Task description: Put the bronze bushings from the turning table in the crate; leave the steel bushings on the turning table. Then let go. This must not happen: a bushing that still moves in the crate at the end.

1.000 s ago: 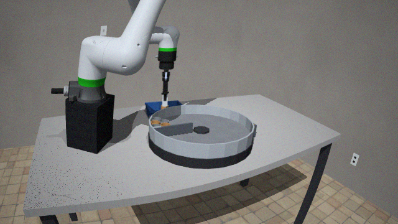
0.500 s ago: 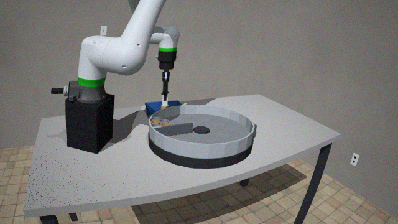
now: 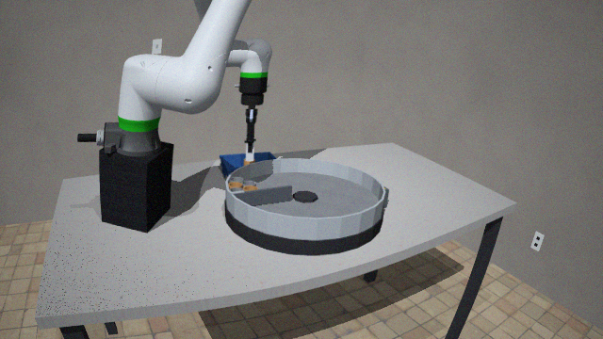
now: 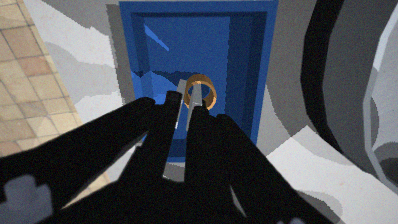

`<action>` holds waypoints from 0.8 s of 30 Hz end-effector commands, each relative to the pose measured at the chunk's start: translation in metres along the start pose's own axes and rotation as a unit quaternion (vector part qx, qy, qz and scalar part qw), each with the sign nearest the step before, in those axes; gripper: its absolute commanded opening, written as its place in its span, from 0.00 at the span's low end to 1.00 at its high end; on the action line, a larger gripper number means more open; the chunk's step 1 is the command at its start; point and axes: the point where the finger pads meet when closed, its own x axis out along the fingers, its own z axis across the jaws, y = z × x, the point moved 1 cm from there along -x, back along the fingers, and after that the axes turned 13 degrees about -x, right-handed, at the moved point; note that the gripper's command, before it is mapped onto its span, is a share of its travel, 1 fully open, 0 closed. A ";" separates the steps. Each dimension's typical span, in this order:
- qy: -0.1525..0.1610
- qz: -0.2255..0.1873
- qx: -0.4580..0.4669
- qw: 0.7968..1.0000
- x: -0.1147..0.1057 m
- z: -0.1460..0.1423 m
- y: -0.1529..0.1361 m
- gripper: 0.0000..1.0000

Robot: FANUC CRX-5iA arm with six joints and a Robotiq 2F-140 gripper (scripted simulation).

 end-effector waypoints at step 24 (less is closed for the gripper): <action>0.000 0.000 0.000 1.000 0.006 0.000 0.000 0.00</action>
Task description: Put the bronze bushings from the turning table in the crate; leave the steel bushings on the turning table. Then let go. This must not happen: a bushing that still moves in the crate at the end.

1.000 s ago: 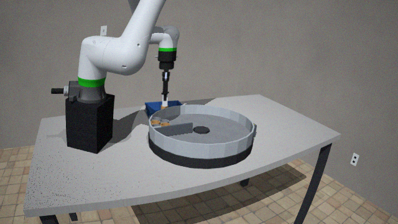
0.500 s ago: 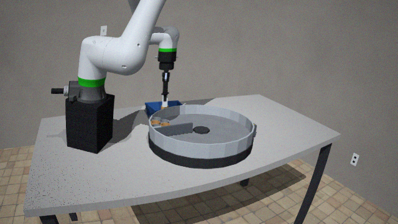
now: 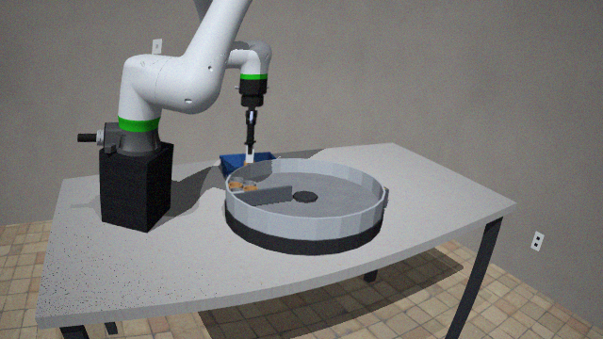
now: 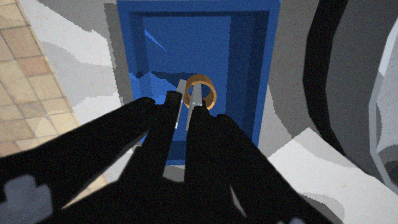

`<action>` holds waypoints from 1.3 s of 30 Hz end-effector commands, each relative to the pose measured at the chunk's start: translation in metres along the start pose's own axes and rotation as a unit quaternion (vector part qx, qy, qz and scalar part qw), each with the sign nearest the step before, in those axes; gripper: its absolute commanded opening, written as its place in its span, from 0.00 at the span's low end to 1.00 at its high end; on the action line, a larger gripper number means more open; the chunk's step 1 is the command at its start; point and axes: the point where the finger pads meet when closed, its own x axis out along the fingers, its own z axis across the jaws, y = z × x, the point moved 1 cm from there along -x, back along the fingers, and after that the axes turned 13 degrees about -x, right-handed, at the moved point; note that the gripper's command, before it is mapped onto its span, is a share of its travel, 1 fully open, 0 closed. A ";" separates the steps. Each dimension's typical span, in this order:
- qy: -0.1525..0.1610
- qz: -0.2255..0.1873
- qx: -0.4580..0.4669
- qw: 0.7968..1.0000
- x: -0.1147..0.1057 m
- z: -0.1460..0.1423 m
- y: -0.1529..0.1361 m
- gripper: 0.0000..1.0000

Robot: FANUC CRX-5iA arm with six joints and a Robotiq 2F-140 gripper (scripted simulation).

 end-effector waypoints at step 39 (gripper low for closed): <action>0.000 0.000 0.000 1.000 0.000 0.000 0.000 0.10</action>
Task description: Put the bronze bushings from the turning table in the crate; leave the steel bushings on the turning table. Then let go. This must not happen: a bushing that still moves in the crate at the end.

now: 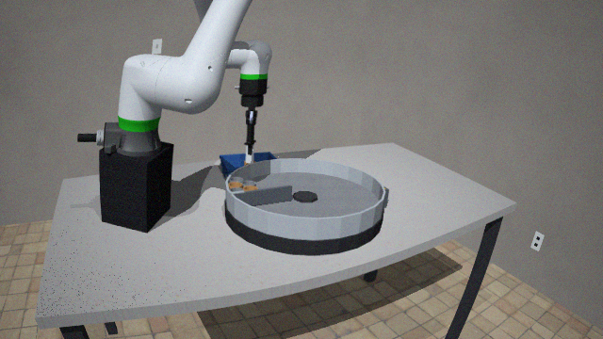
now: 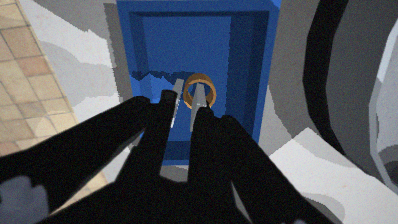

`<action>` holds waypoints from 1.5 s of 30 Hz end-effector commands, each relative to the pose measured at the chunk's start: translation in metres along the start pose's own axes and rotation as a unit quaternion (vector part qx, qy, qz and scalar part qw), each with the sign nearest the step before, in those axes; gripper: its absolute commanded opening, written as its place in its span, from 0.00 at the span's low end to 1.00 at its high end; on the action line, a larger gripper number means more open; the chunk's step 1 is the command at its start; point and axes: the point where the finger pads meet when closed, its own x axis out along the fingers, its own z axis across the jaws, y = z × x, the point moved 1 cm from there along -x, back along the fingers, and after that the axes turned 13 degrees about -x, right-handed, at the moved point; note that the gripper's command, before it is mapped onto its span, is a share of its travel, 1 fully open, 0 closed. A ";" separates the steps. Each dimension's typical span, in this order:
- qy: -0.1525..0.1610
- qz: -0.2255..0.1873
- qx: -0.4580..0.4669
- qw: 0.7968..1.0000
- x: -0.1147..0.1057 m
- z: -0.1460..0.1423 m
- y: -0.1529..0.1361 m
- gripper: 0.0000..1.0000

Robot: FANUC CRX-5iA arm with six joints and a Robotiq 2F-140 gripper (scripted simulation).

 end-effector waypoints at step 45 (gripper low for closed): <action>0.000 0.000 0.000 1.000 -0.025 0.000 0.000 0.10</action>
